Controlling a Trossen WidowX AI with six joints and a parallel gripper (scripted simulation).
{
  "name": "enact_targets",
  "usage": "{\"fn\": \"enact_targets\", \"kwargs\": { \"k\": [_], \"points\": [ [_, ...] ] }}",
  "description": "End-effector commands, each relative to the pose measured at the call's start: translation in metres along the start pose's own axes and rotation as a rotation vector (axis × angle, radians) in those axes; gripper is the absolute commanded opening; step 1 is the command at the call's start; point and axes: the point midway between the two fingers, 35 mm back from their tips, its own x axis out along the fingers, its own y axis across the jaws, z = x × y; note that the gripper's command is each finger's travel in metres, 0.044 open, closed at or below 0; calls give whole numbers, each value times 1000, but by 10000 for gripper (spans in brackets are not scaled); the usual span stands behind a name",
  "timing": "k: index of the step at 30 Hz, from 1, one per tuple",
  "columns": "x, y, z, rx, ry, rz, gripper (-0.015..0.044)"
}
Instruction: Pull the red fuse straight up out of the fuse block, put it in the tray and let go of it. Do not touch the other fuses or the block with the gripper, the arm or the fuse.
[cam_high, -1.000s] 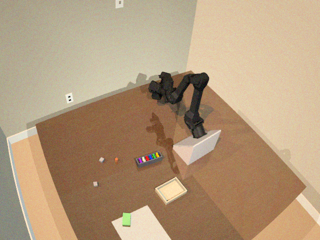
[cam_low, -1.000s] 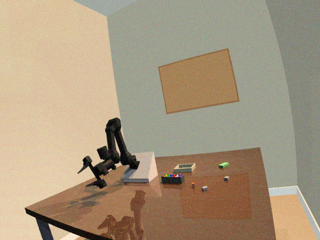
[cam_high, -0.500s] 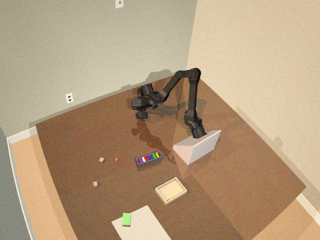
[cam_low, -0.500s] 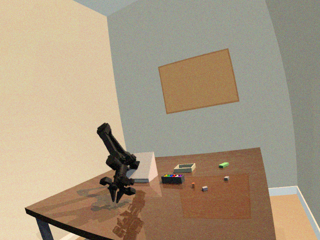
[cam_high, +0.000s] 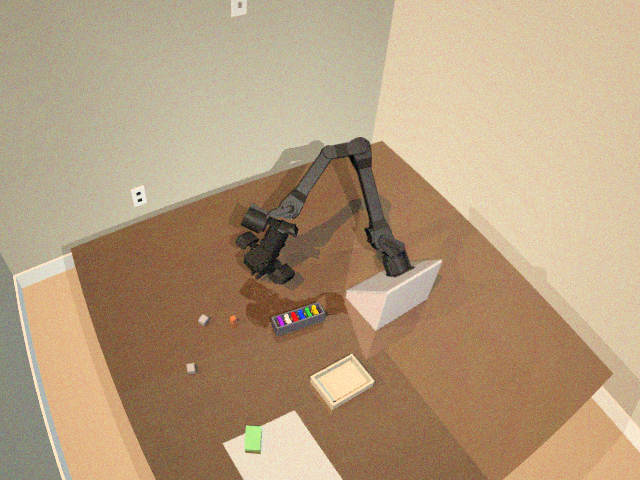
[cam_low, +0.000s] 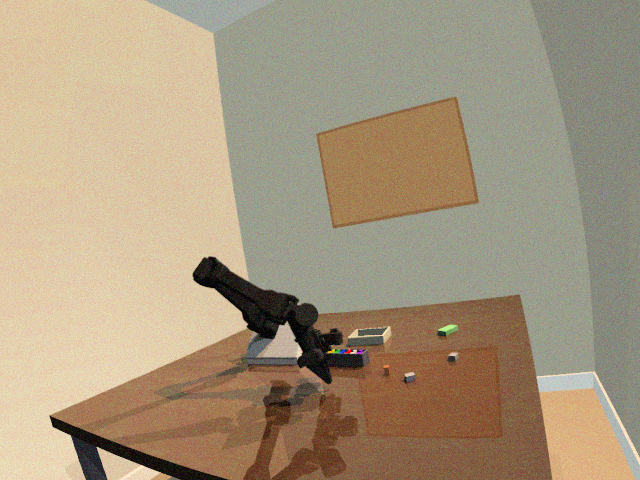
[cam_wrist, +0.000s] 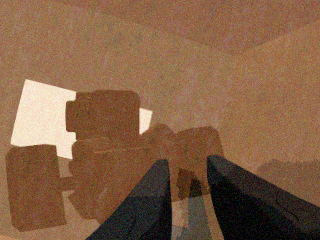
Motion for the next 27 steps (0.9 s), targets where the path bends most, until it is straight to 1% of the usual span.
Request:
{"fn": "enact_targets", "kwargs": {
  "k": [1, 6, 8, 11, 12, 27],
  "points": [
    [-11, 51, 40, -218, 14, 154, 74],
    [-42, 113, 73, -575, 73, 293, 74],
    [-51, 131, 77, -712, 99, 322, 74],
    [-69, 161, 77, -1011, 156, 366, 74],
    [-72, 166, 76, -1060, 166, 371, 74],
    [-69, 166, 74, -1076, 169, 373, 74]
  ]
}}
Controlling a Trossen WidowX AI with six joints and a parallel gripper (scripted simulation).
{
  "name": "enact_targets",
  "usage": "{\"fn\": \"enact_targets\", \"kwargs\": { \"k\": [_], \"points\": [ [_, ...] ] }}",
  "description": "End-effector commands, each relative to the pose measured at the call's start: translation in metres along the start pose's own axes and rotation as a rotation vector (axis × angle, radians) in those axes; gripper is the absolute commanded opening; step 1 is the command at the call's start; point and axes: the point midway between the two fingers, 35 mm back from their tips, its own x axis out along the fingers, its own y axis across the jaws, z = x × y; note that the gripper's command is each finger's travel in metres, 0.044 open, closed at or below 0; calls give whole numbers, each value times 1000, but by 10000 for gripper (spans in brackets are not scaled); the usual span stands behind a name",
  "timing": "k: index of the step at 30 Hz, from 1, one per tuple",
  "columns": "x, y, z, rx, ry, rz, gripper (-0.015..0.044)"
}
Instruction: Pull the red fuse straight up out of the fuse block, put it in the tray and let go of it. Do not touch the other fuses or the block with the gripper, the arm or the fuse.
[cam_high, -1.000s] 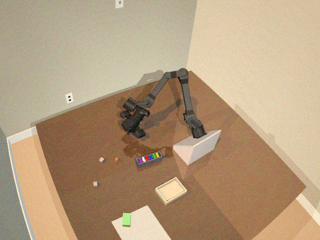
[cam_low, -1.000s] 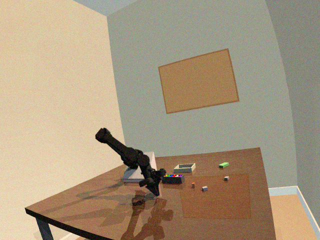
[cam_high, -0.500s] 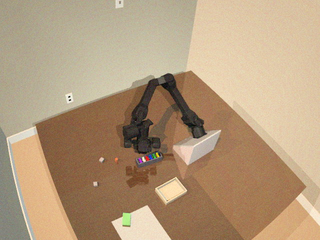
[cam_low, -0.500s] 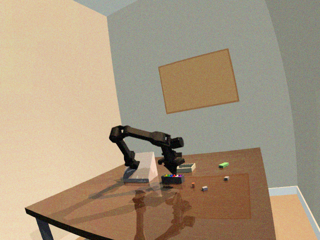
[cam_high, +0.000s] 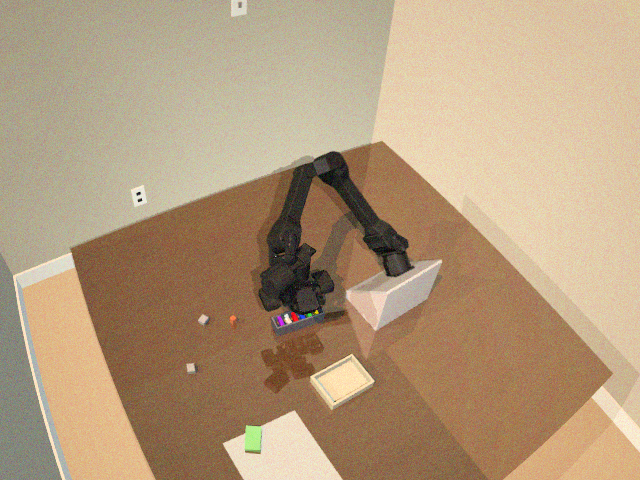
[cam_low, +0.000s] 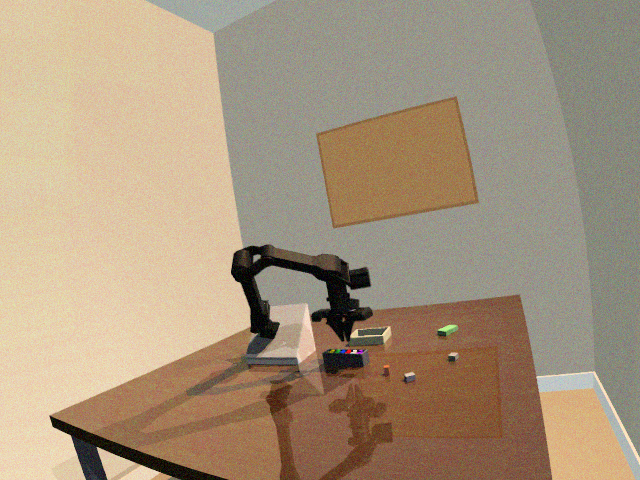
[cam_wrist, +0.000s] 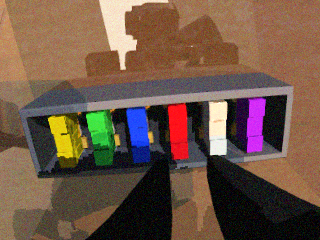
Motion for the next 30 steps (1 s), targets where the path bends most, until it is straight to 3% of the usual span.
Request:
{"fn": "enact_targets", "kwargs": {
  "k": [1, 30],
  "points": [
    [3, 0, 0, -8, 6, -1, 74],
    [29, 0, -1, -8, 7, -1, 74]
  ]
}}
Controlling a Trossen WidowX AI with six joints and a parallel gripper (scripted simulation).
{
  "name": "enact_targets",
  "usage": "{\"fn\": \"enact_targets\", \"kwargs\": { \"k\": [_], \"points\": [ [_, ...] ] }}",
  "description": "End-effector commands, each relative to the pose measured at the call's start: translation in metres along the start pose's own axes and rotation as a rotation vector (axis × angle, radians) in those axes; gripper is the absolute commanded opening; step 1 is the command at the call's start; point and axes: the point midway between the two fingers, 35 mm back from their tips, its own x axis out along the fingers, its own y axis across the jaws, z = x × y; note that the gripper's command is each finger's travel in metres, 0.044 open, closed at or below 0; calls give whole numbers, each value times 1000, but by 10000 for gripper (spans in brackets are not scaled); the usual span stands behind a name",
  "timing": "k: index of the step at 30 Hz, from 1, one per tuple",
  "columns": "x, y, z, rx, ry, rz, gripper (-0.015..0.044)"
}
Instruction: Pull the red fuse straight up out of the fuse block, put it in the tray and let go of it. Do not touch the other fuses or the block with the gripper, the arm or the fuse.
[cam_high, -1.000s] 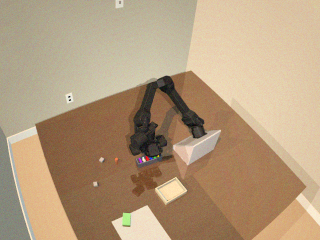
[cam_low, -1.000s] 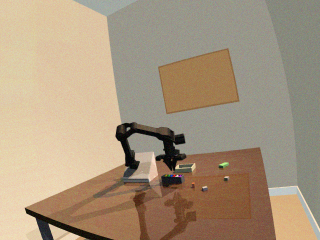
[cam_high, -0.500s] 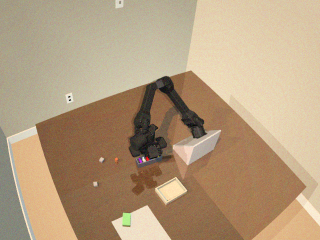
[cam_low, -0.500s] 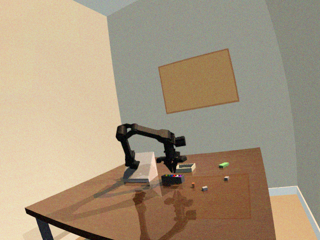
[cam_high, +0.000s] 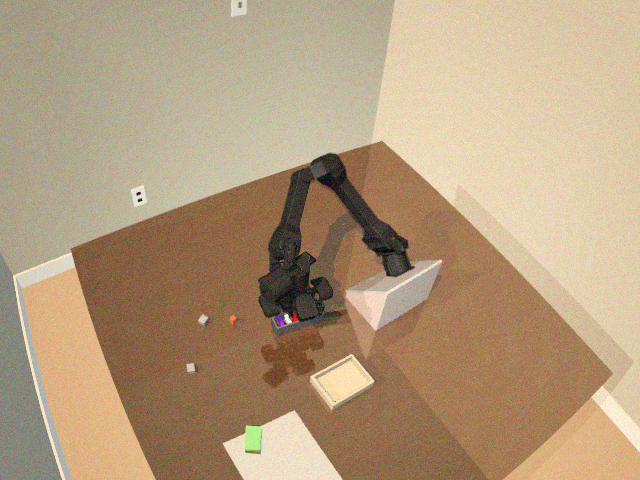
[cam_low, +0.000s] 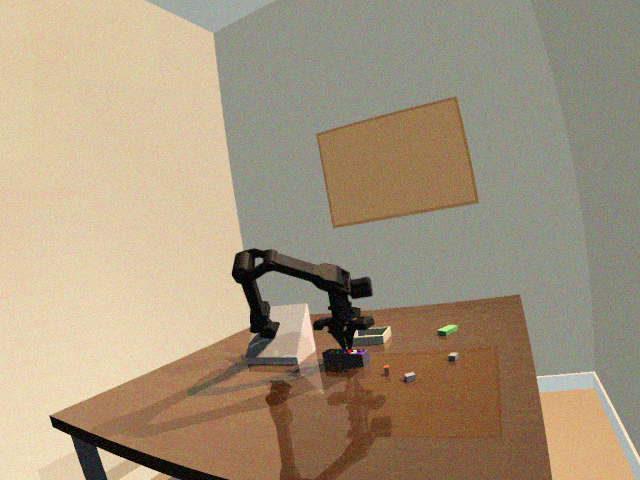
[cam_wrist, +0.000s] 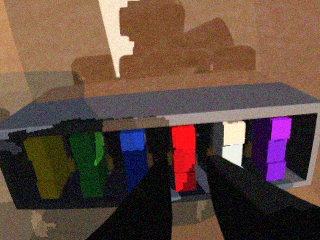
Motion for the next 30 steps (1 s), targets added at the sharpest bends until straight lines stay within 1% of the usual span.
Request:
{"fn": "enact_targets", "kwargs": {
  "k": [1, 26, 30],
  "points": [
    [2, 0, -1, -7, 5, 0, 74],
    [12, 1, -1, -7, 6, -1, 74],
    [11, 0, 0, 0, 1, 0, 47]
  ]
}}
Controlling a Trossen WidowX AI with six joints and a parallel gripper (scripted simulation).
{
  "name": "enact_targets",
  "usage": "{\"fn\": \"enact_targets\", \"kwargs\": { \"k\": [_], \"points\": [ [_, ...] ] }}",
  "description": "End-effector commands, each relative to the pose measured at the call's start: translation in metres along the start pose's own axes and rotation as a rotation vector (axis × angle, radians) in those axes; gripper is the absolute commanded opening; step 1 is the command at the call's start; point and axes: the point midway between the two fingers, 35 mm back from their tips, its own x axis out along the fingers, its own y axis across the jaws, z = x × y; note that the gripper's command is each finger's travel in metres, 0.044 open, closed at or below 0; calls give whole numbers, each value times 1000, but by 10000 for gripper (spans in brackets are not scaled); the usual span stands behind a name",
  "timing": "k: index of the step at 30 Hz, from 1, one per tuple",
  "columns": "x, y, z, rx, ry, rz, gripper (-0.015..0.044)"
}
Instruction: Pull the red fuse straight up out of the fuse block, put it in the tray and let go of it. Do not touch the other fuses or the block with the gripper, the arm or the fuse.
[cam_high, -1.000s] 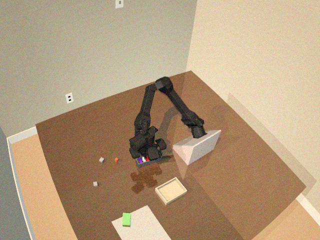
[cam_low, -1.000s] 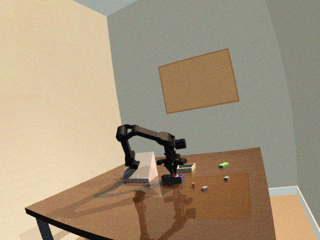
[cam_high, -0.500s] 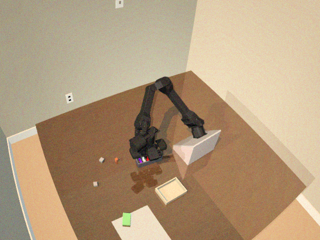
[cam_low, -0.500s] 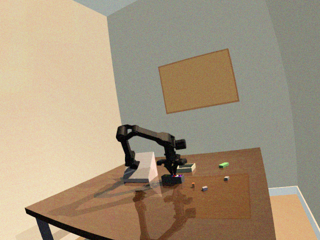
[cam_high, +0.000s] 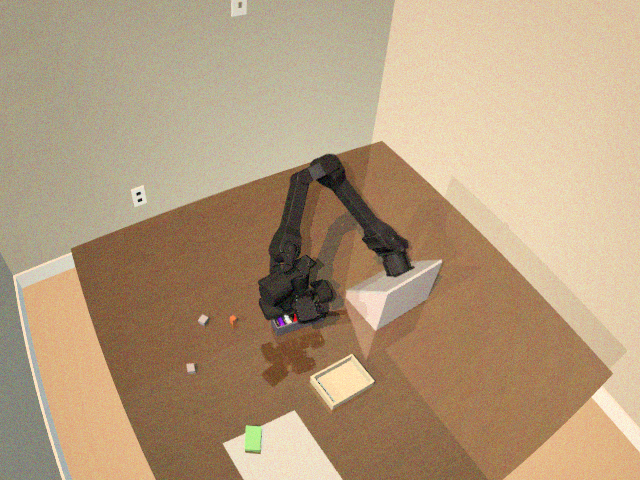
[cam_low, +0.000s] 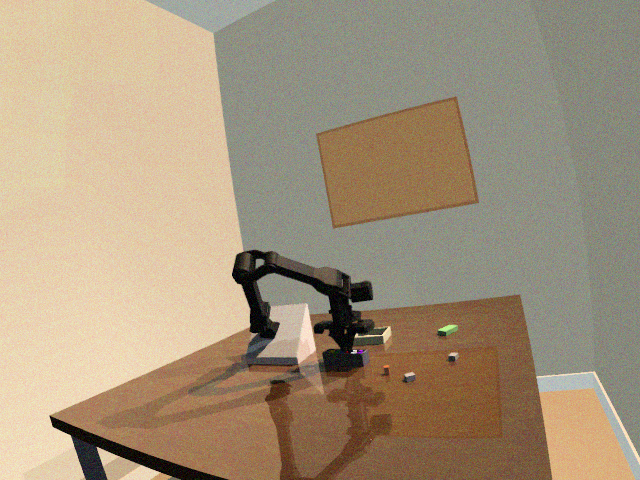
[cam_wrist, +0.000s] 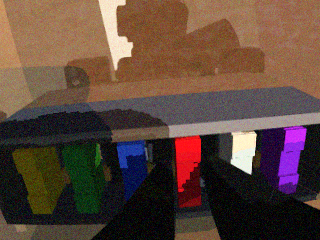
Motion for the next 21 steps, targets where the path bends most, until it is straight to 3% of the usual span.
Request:
{"fn": "enact_targets", "kwargs": {
  "k": [1, 7, 21],
  "points": [
    [0, 0, 0, 1, 0, 0, 41],
    [0, 0, 0, 1, 0, 0, 1],
    [-5, 0, 0, 0, 0, 0, 0]
  ]
}}
